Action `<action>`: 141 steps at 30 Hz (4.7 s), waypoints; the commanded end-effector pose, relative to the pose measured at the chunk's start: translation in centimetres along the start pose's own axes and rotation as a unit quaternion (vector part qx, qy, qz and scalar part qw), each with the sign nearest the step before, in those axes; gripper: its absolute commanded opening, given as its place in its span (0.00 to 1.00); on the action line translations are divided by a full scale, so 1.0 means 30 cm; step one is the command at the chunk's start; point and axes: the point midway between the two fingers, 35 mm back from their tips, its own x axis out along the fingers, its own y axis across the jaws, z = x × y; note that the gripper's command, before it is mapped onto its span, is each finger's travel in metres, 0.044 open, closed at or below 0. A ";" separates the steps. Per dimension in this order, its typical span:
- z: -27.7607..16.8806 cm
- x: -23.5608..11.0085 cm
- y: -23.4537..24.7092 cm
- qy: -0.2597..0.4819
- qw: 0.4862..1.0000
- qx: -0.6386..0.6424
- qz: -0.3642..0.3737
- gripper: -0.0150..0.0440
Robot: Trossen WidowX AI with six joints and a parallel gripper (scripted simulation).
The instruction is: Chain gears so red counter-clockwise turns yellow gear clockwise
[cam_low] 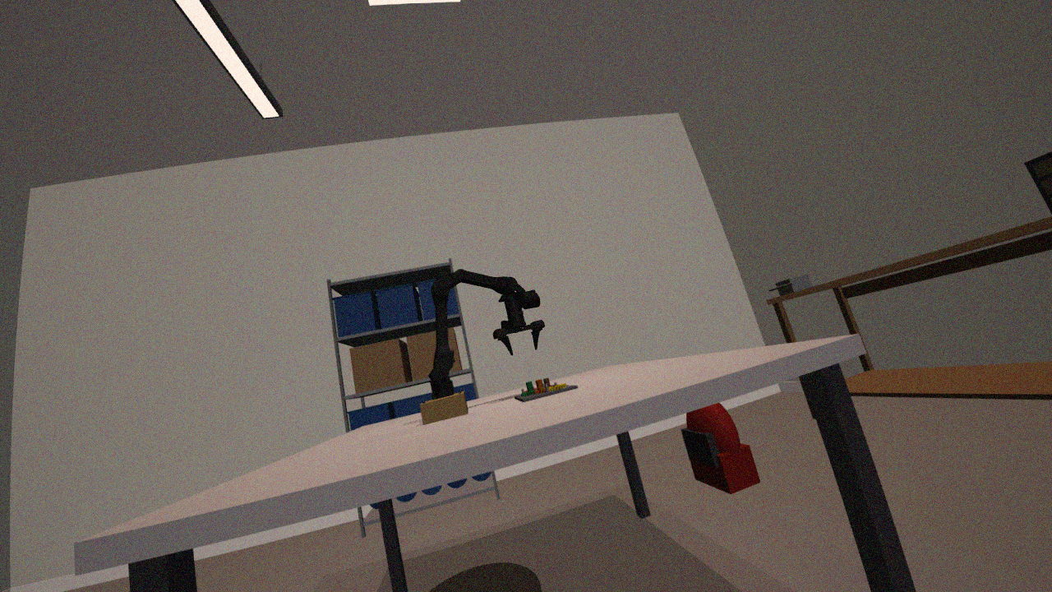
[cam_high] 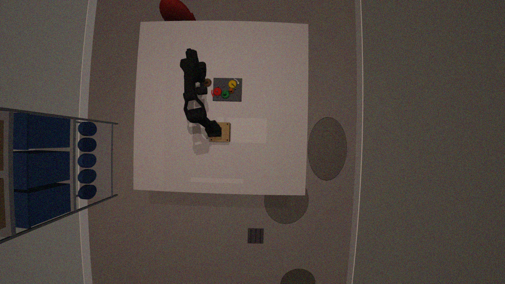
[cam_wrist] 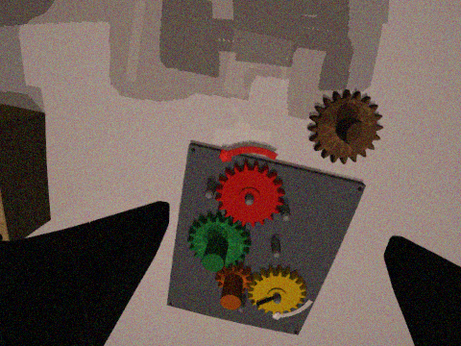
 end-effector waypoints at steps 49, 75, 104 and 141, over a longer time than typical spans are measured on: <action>0.617 -0.085 0.285 -0.012 1.000 0.013 0.010 1.00; 0.617 -0.085 0.285 -0.012 1.000 0.013 0.010 1.00; 0.617 -0.085 0.285 -0.012 1.000 0.013 0.010 1.00; 0.617 -0.085 0.285 -0.012 1.000 0.013 0.010 1.00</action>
